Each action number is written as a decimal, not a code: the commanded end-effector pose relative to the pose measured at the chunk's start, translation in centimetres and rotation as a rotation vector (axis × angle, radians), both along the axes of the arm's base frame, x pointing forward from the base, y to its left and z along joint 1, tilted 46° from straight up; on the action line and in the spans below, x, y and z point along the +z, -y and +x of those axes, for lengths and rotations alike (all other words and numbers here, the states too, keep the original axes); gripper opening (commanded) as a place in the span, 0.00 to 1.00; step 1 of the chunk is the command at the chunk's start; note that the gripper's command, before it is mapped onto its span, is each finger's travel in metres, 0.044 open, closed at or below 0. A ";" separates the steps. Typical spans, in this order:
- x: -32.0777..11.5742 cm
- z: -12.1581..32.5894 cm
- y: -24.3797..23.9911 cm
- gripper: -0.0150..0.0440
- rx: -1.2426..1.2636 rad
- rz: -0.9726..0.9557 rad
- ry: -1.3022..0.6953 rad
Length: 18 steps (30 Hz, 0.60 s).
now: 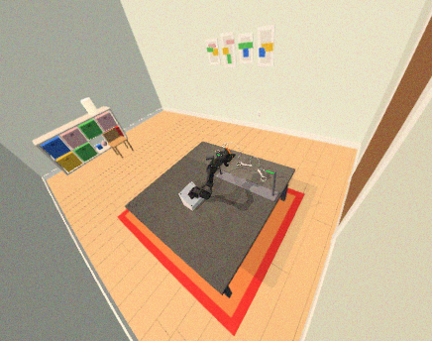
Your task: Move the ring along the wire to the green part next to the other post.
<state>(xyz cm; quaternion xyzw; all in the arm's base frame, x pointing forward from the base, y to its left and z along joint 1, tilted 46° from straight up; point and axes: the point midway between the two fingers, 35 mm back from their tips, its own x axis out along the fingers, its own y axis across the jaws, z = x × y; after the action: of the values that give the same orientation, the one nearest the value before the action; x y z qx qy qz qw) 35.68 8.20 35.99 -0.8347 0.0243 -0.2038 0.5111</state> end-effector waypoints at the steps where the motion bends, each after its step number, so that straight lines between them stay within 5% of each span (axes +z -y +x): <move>1: 0.1 0.0 -0.1 0.00 0.005 -0.054 0.007; 18: 0.7 -0.1 -0.5 0.00 0.006 -0.264 0.036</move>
<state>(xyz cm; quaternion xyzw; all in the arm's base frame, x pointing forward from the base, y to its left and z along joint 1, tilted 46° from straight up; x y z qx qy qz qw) 35.64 8.56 36.57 -0.8833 -0.0065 -0.2168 0.4156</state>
